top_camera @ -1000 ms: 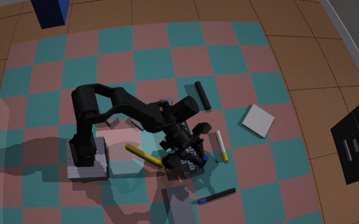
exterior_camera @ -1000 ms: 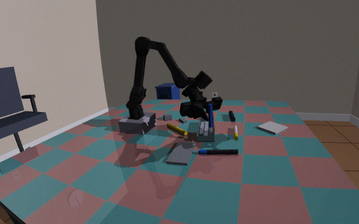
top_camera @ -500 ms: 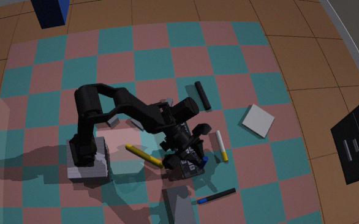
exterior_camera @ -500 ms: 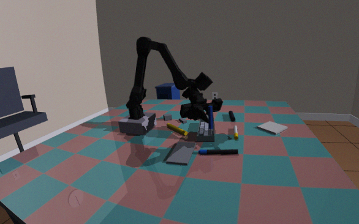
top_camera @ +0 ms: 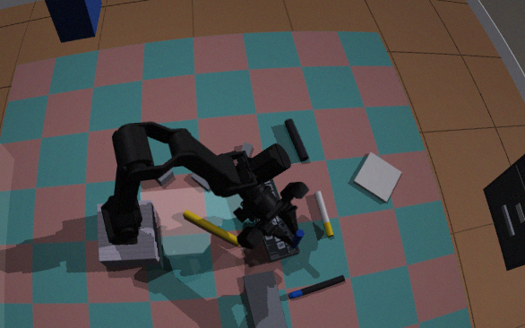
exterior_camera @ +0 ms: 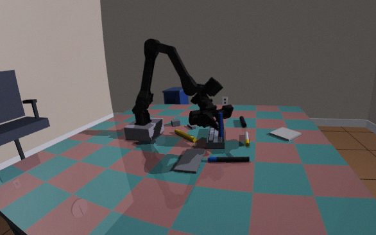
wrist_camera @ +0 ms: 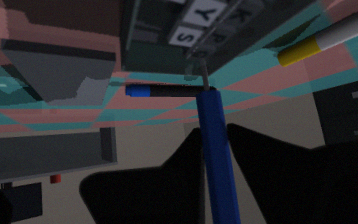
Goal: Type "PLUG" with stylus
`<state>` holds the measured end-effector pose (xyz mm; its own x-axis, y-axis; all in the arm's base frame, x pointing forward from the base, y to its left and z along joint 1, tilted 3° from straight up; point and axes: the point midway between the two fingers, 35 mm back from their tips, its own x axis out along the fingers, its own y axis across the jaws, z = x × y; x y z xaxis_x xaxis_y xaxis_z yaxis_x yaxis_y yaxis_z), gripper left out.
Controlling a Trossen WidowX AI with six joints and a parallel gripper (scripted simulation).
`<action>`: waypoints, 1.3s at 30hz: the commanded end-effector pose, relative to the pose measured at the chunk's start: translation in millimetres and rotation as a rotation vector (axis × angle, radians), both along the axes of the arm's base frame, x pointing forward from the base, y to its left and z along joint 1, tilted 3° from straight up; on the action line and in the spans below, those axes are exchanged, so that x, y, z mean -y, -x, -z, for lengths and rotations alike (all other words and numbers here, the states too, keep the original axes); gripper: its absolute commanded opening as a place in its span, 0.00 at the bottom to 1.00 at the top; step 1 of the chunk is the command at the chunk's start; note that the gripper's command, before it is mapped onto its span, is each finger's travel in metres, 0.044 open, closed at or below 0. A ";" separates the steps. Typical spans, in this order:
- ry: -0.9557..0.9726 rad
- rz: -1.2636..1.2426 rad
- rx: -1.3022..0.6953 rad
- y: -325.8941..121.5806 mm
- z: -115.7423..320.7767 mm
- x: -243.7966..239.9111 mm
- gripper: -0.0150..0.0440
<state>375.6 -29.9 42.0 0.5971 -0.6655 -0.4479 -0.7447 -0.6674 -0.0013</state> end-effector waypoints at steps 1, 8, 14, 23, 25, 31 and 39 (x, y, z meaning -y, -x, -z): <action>0.000 -0.004 -0.004 -0.1 2.5 0.0 0.39; 0.000 -0.004 -0.004 -0.1 5.4 0.1 0.39; 0.000 -0.004 -0.004 -0.2 7.8 0.2 0.39; 0.000 -0.004 -0.004 -0.1 6.4 0.2 0.39; 0.000 -0.004 -0.004 -0.2 5.6 0.1 0.39; 0.000 -0.004 -0.003 -0.4 -13.4 -0.9 0.39; 0.000 -0.004 -0.003 0.7 -30.8 -1.5 0.39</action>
<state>373.7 -28.8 66.4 0.5956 -0.6616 -0.4556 -0.7400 -0.6725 0.0093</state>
